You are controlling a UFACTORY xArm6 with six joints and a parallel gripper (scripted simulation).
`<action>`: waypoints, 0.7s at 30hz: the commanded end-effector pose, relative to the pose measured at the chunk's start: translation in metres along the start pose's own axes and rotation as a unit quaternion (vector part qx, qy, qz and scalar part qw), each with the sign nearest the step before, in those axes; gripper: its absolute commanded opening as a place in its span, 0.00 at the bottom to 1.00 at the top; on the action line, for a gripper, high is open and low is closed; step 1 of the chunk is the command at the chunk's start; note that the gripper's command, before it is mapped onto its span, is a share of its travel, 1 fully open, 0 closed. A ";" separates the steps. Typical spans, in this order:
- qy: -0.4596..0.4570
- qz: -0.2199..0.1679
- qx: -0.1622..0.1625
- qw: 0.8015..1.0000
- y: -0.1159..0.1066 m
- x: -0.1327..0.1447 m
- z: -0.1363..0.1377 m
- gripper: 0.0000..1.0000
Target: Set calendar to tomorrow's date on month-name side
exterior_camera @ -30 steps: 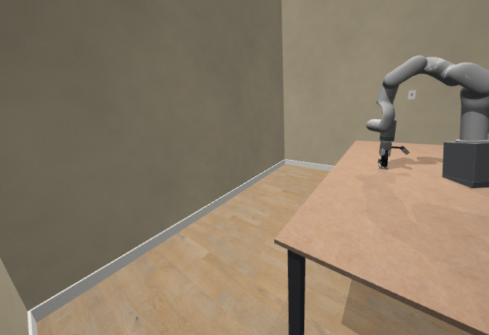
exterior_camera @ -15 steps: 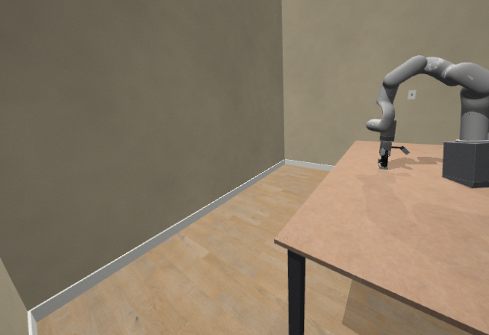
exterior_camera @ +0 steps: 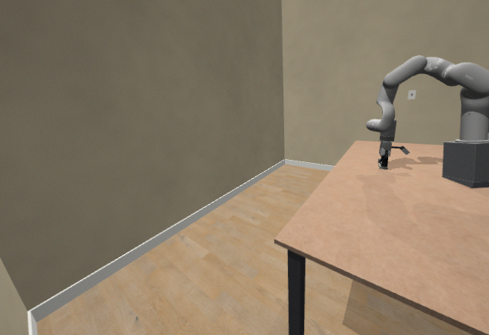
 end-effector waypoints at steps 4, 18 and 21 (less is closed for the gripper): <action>0.000 -0.001 0.000 1.000 -0.001 0.001 0.000 0.47; 0.000 -0.001 0.000 1.000 -0.040 0.001 0.000 0.47; 0.000 -0.001 0.000 1.000 -0.052 0.001 0.000 0.47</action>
Point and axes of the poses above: the point where the finger pads meet when closed, its own y axis out along the fingers, its own z axis across the jaws, x = y × z, the point moved 6 cm from there along -y, back along the fingers, and after that the axes turned 3 degrees about -y, right-handed, at the moved point
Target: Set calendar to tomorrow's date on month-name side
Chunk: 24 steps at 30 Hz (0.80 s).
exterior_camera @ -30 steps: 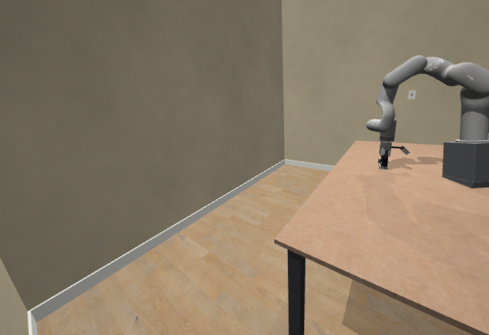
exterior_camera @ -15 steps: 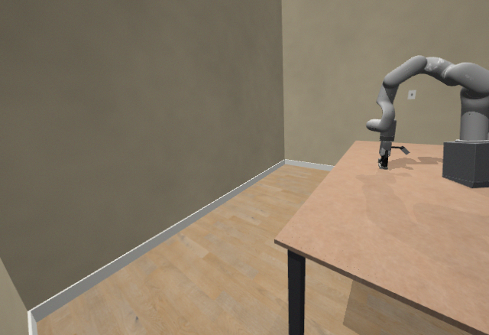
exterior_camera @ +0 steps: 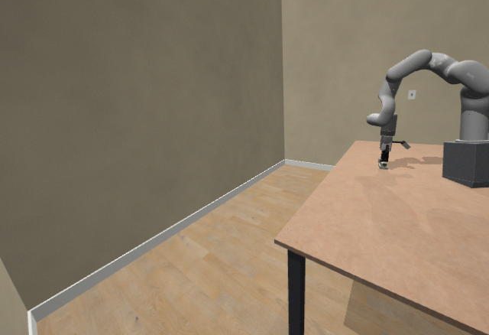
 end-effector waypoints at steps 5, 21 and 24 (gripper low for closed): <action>0.000 0.000 0.002 1.000 -0.039 0.001 -0.001 0.47; 0.000 0.000 0.002 1.000 -0.056 0.001 -0.001 1.00; 0.000 0.000 0.002 1.000 -0.056 0.001 -0.001 1.00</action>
Point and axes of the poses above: the point where the finger pads meet when closed, its own y axis out along the fingers, its own z axis across the jaws, x = y × z, the point moved 6 cm from there along -y, back along the fingers, and after that the axes turned 3 degrees about -y, right-handed, at the moved point
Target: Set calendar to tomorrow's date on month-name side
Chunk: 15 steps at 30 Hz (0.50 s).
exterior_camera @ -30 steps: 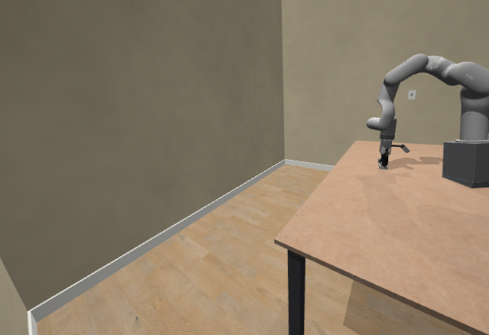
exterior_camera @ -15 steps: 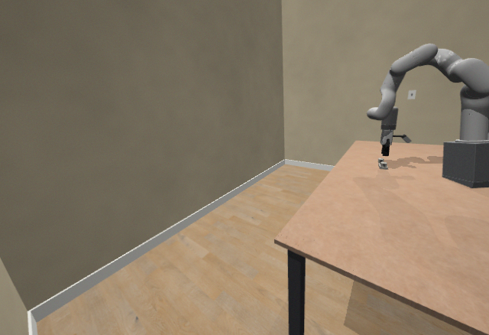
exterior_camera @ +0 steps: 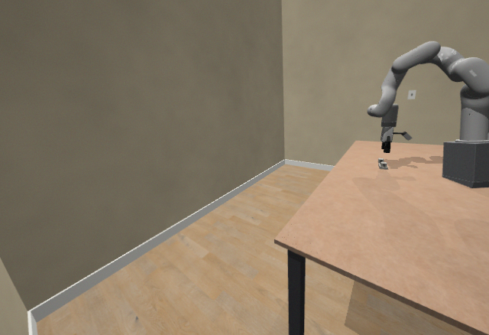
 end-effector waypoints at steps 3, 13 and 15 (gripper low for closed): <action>0.000 -0.001 0.000 1.000 -0.001 0.001 0.000 1.00; 0.001 -0.001 0.000 1.000 -0.001 0.001 0.000 1.00; 0.011 -0.001 0.000 1.000 -0.001 0.001 -0.002 1.00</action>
Point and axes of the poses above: the point where the finger pads meet when closed, its own y axis out along the fingers, its own z axis across the jaws, x = y × z, the point moved 6 cm from there along -y, back along the fingers, and after that the axes turned 3 degrees about -y, right-handed, at the moved point
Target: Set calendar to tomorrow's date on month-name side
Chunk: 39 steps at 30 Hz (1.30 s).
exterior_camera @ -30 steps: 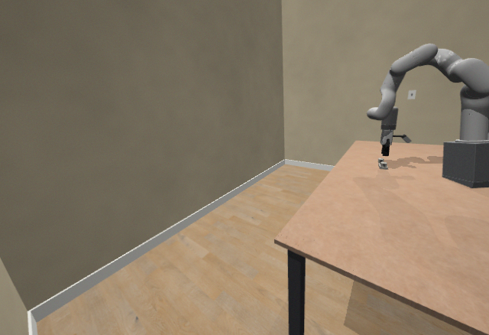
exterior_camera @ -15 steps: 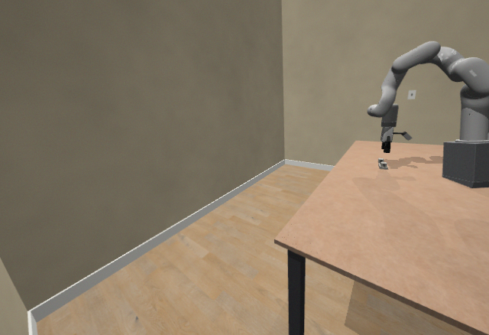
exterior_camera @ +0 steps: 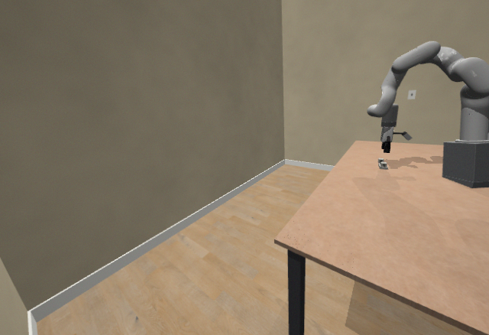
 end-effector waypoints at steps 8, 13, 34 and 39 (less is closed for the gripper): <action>0.149 -0.001 0.000 0.989 0.003 0.003 -0.022 1.00; 0.212 0.000 0.001 0.977 0.005 0.003 -0.032 1.00; 0.542 0.000 0.001 0.840 0.015 0.000 -0.089 1.00; 0.611 0.000 0.001 0.791 0.018 -0.002 -0.103 1.00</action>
Point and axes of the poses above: the point where the finger pads meet when closed, its own y axis out along the fingers, its own z axis across the jaws, x = y × z, the point moved 6 cm from there along -y, back along the fingers, and after that the axes turned 3 degrees about -y, right-handed, at the moved point
